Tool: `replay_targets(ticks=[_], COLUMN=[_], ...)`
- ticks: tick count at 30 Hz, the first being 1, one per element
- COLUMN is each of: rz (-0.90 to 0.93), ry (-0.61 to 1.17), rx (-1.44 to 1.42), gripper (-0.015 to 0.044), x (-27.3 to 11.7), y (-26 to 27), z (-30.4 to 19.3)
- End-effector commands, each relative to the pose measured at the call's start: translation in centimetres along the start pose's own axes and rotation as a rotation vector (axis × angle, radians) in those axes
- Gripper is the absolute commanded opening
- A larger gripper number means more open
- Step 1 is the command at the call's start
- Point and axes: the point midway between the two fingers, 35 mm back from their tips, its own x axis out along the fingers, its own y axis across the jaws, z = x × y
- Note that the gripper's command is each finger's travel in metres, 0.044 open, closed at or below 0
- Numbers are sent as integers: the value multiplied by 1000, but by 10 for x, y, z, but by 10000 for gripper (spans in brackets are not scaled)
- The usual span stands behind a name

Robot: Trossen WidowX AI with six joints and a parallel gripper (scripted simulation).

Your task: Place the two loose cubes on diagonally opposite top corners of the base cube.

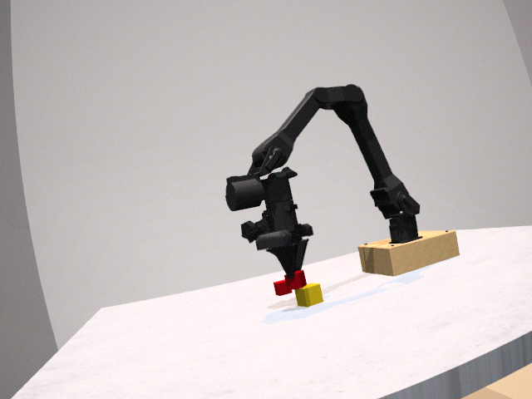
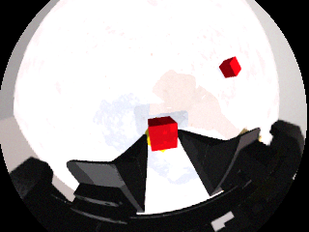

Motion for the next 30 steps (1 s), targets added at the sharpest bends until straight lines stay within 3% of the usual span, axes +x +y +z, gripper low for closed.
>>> replay_targets(ticks=[1,28,30], rz=[0,0,-2], ry=[1,0,1], rx=[-1,0,26], gripper=[205,205,258], x=[-5,-30,-29], y=[0,0,-3], z=[0,0,5])
